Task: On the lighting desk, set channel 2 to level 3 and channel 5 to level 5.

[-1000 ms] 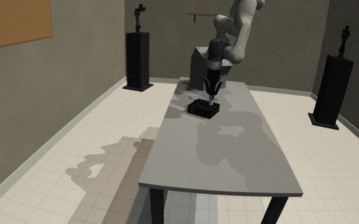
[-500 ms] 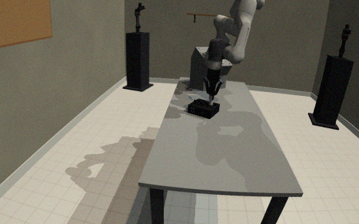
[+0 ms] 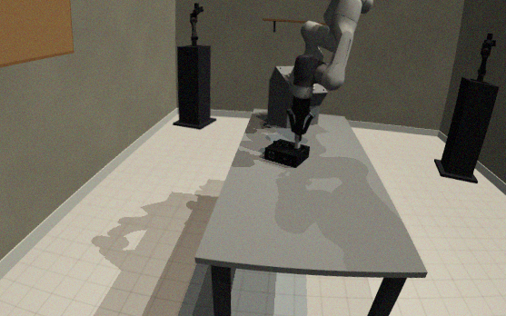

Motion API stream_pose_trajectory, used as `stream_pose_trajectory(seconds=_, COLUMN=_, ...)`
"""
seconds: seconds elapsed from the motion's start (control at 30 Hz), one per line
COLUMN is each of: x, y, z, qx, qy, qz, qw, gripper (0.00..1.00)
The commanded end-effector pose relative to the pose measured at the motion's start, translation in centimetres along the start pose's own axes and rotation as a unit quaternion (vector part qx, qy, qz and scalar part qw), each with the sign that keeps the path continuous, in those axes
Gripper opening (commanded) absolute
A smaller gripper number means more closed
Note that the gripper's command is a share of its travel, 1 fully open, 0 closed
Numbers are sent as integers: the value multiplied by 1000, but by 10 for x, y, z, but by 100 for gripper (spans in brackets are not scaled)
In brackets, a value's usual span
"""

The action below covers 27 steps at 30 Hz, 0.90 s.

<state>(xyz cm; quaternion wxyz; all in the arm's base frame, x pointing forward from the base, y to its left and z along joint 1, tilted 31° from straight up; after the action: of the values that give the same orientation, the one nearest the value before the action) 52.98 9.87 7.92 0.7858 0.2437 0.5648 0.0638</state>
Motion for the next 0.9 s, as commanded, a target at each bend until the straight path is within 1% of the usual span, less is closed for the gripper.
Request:
stream_pose_trajectory(seconds=0.0, x=0, y=1, z=-1, qx=-3, qy=0, qz=0, qw=1000, gripper=0)
stream_pose_trajectory(seconds=0.6, x=0, y=1, z=-1, qx=-3, qy=0, qz=0, qw=1000, gripper=0)
stream_pose_trajectory(seconds=0.87, x=0, y=1, z=3, qx=-3, qy=0, qz=0, qw=1000, gripper=0)
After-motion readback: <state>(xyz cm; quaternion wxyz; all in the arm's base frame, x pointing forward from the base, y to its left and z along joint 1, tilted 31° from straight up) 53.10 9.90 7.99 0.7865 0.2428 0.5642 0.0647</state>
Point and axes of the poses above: the point where the finger pads meet when closed, its own x axis out along the fingers, its own y axis across the jaws, z = x × y, the point moved 2 cm from there along -x, back along the fingers
